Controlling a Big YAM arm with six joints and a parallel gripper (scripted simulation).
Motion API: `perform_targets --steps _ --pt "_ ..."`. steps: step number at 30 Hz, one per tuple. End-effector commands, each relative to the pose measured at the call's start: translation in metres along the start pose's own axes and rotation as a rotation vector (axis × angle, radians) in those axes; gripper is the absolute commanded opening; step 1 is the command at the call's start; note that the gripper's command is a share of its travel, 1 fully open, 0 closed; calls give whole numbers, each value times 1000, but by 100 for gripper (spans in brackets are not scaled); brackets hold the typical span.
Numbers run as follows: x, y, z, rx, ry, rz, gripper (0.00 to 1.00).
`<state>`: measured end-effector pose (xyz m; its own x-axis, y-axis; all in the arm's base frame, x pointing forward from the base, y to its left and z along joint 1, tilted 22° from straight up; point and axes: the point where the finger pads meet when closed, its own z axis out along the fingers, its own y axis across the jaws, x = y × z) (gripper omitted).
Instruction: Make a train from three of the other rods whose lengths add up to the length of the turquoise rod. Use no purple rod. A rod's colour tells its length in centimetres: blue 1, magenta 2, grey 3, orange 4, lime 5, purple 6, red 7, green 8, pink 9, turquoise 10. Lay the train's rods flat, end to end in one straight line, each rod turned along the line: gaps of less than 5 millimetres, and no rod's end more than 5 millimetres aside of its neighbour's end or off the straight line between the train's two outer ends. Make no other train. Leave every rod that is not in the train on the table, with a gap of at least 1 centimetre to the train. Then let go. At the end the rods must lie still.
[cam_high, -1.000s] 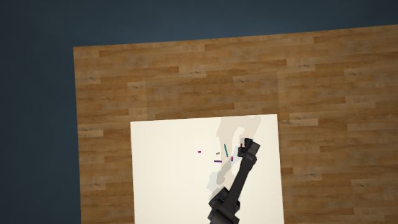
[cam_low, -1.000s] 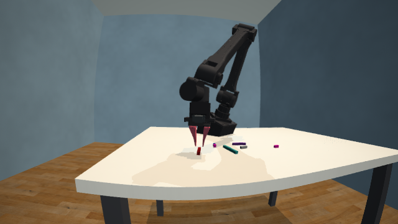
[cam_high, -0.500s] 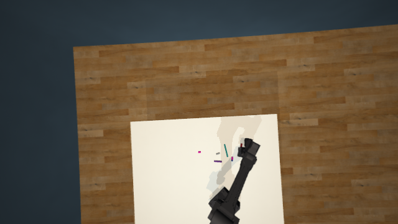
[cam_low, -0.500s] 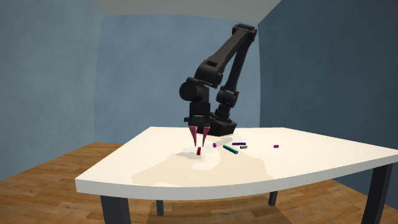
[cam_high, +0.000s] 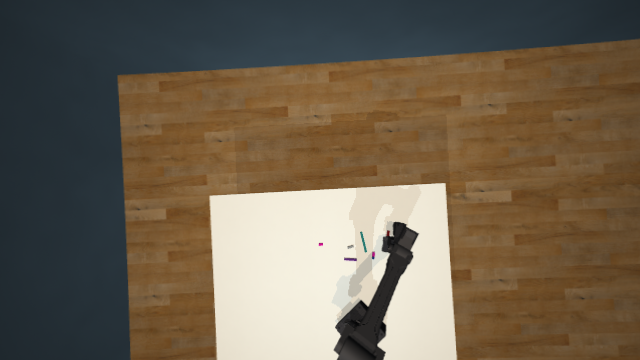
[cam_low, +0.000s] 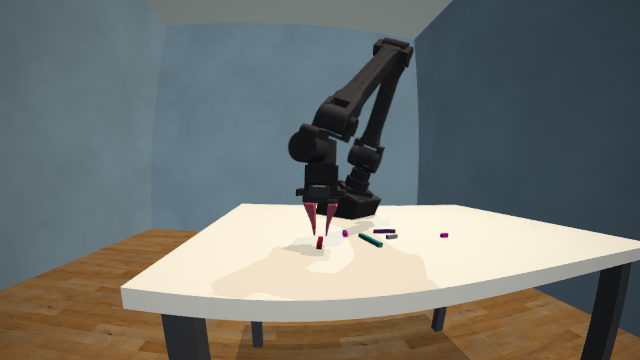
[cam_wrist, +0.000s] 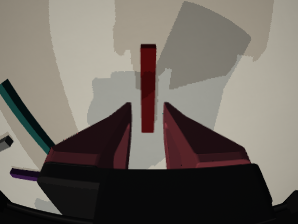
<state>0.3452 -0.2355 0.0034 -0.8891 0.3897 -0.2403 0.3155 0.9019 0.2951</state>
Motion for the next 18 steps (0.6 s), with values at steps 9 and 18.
perform_targets --steps 9,18 --pt "3 -8 2 5 -2 4 23" --pt "1 -7 4 5 -5 2 23"
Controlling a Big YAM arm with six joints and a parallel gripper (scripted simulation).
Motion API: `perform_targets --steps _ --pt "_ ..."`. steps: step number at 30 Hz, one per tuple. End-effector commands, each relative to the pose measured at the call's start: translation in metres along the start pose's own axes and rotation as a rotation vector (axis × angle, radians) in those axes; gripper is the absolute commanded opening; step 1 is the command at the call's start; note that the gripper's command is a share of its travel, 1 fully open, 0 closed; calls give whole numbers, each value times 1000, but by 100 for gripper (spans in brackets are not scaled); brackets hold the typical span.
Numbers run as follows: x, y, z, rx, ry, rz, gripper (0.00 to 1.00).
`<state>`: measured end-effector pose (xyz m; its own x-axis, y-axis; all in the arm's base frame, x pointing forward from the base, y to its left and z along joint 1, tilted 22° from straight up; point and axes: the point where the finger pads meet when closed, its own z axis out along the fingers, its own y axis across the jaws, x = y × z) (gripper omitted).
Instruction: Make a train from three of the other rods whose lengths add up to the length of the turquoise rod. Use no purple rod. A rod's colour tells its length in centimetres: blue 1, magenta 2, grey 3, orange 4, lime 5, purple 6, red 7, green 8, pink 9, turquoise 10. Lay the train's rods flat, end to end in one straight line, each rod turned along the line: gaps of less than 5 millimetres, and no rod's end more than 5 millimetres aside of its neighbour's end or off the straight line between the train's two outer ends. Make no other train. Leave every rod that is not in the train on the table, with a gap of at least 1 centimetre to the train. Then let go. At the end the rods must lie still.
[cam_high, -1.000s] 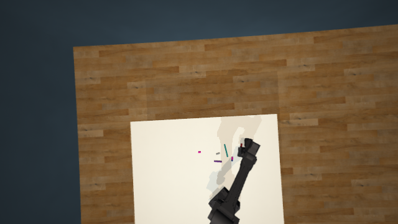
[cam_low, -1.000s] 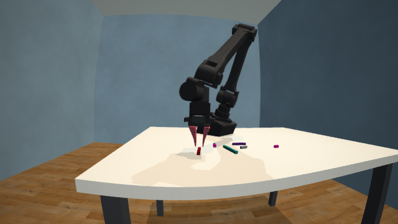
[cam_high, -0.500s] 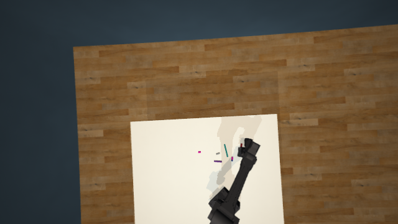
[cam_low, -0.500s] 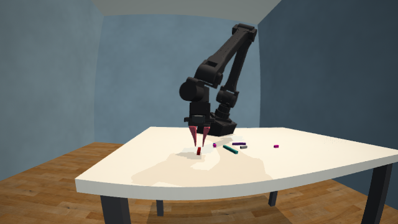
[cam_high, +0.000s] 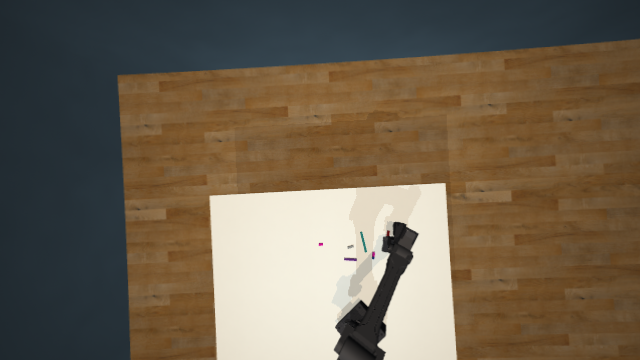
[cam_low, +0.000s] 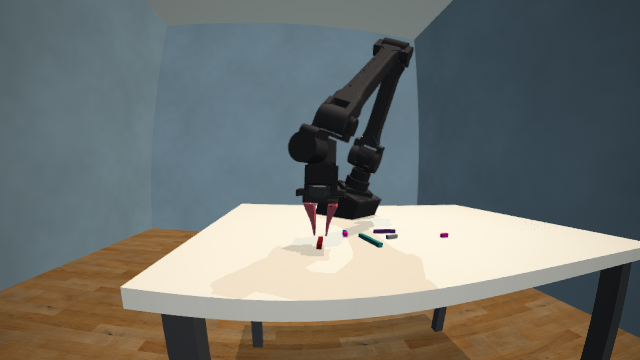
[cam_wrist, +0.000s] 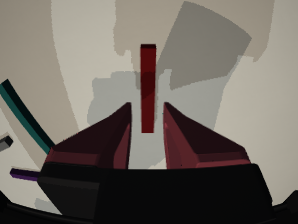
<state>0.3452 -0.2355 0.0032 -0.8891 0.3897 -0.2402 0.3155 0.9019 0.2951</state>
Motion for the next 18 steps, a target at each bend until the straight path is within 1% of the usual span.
perform_targets --steps 1,6,18 --pt "1 -6 4 5 -5 1 23" --pt "0 1 11 1 1 0 23" --pt "0 1 20 1 1 0 23"
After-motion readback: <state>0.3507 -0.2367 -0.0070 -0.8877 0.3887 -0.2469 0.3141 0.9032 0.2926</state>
